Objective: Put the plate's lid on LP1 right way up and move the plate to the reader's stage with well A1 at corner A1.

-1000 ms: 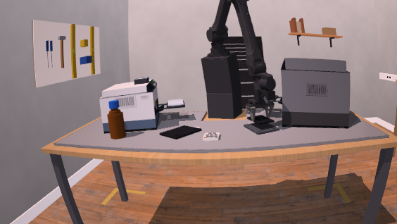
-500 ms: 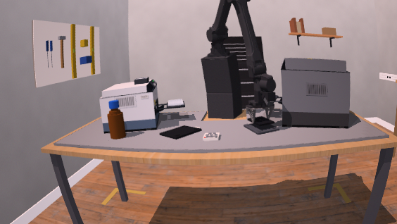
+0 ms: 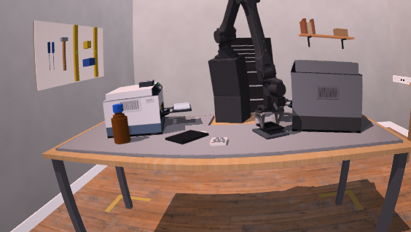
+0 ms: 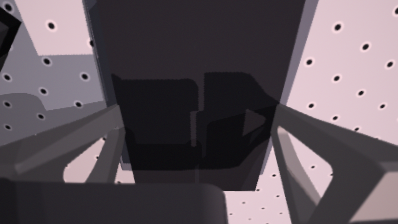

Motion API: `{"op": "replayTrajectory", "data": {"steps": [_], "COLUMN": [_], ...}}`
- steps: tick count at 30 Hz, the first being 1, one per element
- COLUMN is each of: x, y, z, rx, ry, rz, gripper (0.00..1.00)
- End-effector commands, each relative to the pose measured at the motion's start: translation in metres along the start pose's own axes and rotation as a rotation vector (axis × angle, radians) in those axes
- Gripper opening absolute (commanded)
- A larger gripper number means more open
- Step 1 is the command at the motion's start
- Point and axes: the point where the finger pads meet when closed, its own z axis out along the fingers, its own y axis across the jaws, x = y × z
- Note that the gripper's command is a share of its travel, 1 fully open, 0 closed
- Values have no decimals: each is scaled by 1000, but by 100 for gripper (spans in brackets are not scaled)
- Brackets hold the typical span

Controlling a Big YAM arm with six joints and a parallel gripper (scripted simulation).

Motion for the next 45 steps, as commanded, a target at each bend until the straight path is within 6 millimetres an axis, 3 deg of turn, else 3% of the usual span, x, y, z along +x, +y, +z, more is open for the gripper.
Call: {"op": "replayTrajectory", "data": {"steps": [1,4,13,18,25,35,45], "x": [-16,-18,1,-5,-21,-9,-6], "y": [6,7,6,2,-5,5,9], "z": [-13,-7,4,9,2,-3,7], "rx": [-6,-6,-4,-3,-2,-4,-4], "ry": [-44,-47,-2,-14,-46,-18,-5], "rz": [-24,-23,-28,-14,7,-23,-31], "gripper": [85,85,85,85,85,85,85]}}
